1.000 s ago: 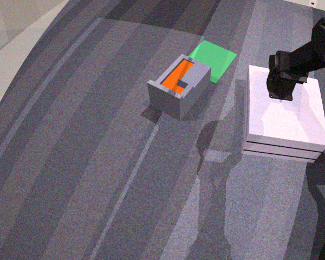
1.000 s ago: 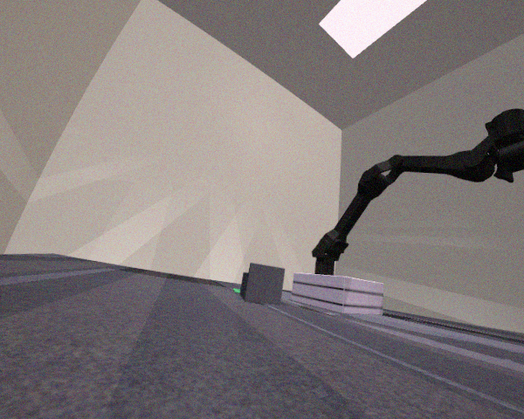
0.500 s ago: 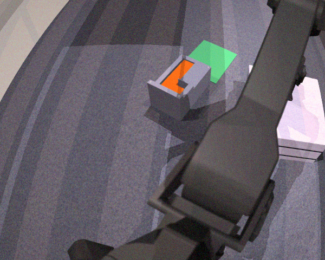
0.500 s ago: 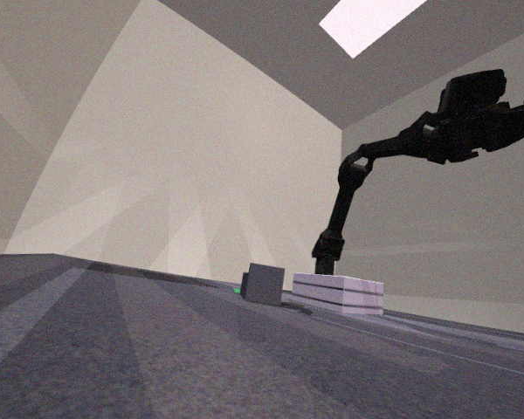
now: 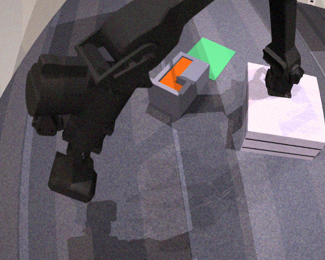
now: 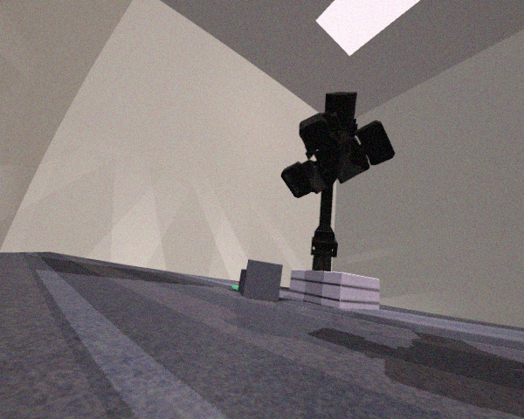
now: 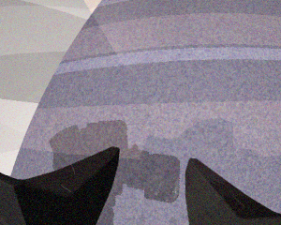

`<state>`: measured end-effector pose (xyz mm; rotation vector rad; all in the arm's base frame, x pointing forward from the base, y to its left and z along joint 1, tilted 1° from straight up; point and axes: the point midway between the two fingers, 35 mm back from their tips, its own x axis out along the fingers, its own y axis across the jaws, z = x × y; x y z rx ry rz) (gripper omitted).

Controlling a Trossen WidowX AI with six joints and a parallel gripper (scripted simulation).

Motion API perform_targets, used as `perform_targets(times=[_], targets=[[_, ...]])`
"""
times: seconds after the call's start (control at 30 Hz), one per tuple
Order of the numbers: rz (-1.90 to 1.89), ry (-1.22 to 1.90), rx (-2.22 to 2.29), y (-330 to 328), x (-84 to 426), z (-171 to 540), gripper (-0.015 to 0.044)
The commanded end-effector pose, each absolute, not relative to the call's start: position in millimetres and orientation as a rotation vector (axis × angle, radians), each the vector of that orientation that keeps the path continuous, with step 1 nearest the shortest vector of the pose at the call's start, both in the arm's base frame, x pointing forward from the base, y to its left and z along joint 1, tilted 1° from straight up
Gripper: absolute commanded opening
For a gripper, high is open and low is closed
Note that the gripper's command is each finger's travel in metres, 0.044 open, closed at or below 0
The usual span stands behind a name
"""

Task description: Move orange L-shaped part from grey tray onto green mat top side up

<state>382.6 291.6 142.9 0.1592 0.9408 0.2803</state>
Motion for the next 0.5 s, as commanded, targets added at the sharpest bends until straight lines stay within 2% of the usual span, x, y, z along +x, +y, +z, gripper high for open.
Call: perform_targets(times=[0.0, 0.17, 0.33, 0.47], targets=[[0.127, 1.07, 0.174, 219, 379, 126, 0.018], [-0.076, 1.239, 0.226, 133, 357, 109, 0.018], [-0.288, 1.423, 0.318, 57, 310, 98, 0.018], [-0.374, 1.501, 0.368, 30, 286, 96, 0.018]])
